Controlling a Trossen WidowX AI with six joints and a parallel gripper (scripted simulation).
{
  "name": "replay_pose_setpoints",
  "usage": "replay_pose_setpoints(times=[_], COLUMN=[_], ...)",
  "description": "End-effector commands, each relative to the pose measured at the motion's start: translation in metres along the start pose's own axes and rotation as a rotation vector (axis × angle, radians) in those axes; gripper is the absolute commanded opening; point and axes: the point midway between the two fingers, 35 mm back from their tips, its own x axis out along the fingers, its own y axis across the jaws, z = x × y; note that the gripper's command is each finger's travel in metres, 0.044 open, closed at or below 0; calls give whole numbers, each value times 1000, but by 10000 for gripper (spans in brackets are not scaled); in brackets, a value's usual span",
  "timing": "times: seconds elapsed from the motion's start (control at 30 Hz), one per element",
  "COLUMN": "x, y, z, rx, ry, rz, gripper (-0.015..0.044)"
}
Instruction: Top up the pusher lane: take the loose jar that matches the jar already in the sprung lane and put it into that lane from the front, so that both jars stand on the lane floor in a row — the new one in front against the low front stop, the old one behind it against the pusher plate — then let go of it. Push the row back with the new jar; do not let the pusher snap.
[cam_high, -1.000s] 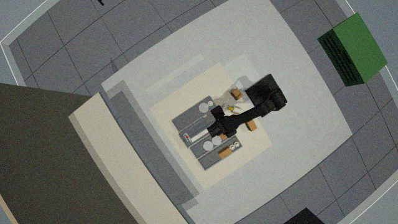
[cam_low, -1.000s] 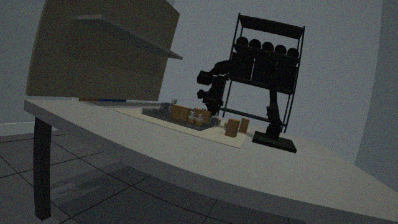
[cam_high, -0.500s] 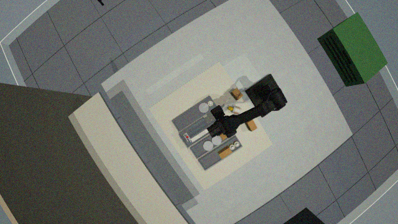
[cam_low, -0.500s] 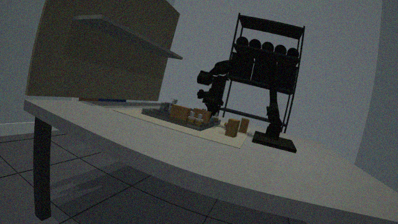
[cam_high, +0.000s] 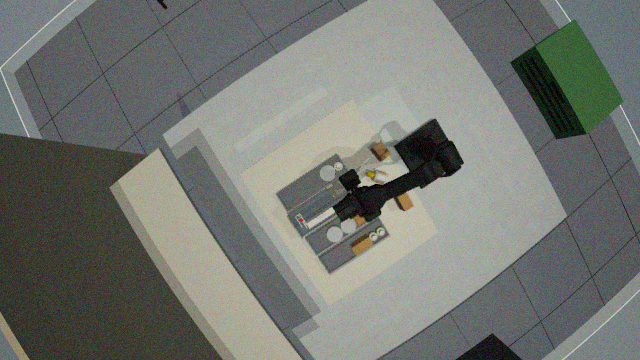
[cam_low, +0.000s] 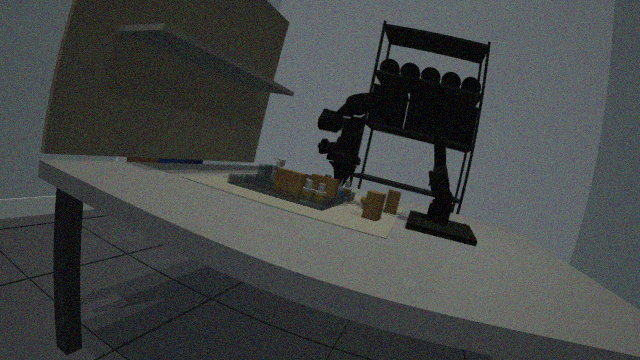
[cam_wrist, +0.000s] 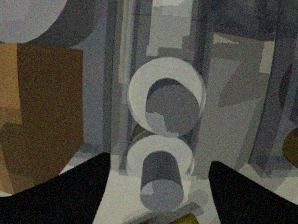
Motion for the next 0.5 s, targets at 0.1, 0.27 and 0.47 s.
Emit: replay_pose_setpoints(times=[0.1, 0.27, 0.47], x=[-6, -7, -8], y=[0, 0, 0], z=[-4, -19, -42], rx=[0, 0, 0], ry=[1, 3, 4], rz=[2, 2, 2], gripper=[282, 282, 282])
